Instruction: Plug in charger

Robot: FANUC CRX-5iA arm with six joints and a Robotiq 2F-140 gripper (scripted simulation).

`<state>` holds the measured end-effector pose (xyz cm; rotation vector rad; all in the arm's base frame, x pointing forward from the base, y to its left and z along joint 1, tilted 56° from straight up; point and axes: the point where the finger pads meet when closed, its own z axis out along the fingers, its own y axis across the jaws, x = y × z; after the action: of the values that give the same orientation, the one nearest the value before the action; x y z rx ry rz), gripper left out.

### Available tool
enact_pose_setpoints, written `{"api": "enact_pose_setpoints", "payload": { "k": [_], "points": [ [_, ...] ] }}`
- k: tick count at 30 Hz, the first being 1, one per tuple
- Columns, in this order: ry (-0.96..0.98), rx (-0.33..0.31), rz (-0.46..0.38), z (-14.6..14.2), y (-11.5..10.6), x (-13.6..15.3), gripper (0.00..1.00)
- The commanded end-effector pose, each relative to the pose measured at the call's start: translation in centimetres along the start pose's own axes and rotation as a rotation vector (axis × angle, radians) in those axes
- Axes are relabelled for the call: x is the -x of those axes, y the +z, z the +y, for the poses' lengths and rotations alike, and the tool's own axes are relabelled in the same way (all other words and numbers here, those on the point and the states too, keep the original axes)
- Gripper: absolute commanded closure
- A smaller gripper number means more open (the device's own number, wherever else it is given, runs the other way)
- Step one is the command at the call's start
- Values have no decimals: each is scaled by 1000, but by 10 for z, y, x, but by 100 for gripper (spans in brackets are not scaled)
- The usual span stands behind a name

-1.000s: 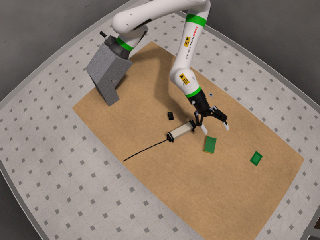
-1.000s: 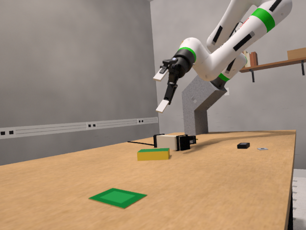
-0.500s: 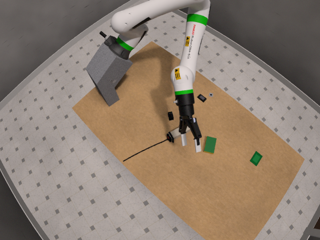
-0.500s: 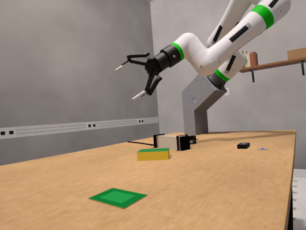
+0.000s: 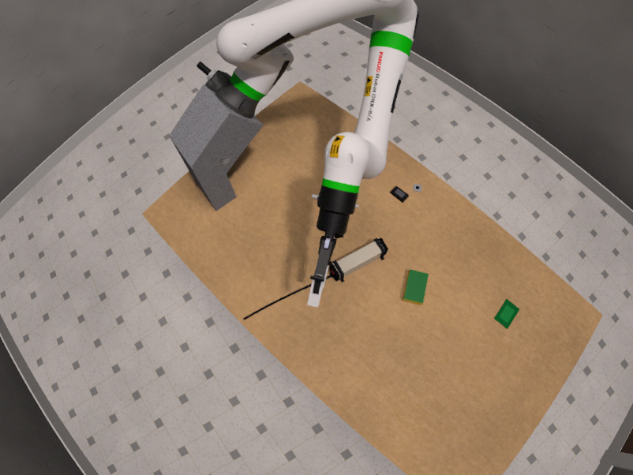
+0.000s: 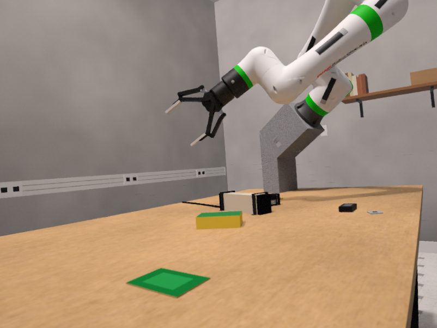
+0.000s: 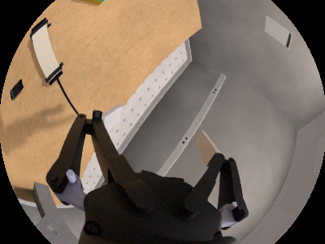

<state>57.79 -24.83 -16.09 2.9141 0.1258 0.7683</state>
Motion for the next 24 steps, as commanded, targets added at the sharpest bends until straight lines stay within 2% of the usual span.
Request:
{"api": "enact_pose_setpoints", "payload": {
  "k": [1,8,9,18,19,21,22,24],
  "points": [
    [1,-6,2,1,0,0,0],
    [1,-6,2,1,0,0,0],
    [121,-58,-67,-19,-1,29,0],
    [121,-58,-67,-19,-1,29,0],
    [236,-117,-130,-43,-4,51,0],
    [236,-117,-130,-43,-4,51,0],
    [346,-180,-188,-71,-10,68,0],
    [346,-180,-188,-71,-10,68,0]
  ]
}}
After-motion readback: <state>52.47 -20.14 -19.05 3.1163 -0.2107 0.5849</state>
